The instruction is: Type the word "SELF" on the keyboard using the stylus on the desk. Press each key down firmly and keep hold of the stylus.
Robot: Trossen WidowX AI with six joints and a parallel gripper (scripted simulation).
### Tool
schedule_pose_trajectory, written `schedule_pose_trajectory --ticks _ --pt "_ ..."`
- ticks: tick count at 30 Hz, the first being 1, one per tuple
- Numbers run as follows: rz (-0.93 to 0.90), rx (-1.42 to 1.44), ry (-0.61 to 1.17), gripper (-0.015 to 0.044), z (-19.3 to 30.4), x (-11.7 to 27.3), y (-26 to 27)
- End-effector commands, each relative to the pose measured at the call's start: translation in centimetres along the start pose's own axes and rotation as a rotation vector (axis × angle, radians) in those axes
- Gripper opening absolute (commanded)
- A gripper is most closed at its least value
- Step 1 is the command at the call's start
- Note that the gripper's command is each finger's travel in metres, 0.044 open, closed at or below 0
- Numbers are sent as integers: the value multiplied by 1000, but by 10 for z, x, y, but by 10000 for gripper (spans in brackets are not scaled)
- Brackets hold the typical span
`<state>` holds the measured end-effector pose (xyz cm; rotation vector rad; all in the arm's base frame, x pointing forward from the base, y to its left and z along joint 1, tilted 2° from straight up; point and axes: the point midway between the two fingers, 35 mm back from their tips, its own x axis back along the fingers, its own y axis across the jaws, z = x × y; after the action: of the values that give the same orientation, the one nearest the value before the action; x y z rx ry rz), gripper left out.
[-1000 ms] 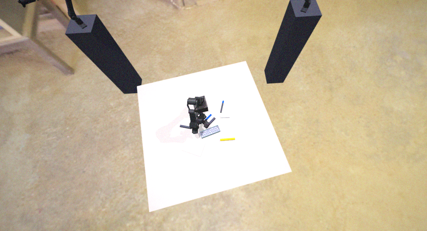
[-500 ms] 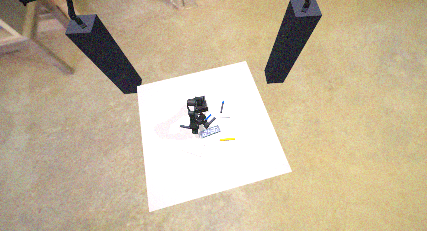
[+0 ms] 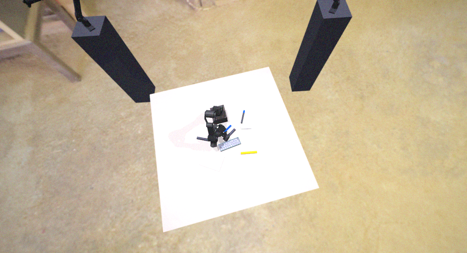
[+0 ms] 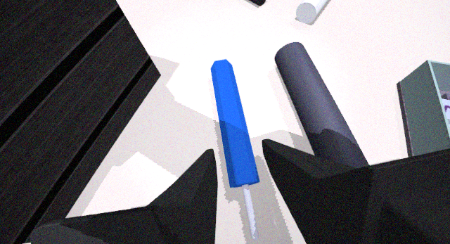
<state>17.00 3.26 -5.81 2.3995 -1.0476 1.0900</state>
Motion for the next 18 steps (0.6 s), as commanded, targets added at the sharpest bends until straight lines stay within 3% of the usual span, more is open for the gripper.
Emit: schedule_pose_trajectory --ticks 1,6,18 --pt "0 5 -1 150 2 -2 0" --pt "0 0 0 19 0 0 0" --pt "-1 0 0 0 -18 19 -1"
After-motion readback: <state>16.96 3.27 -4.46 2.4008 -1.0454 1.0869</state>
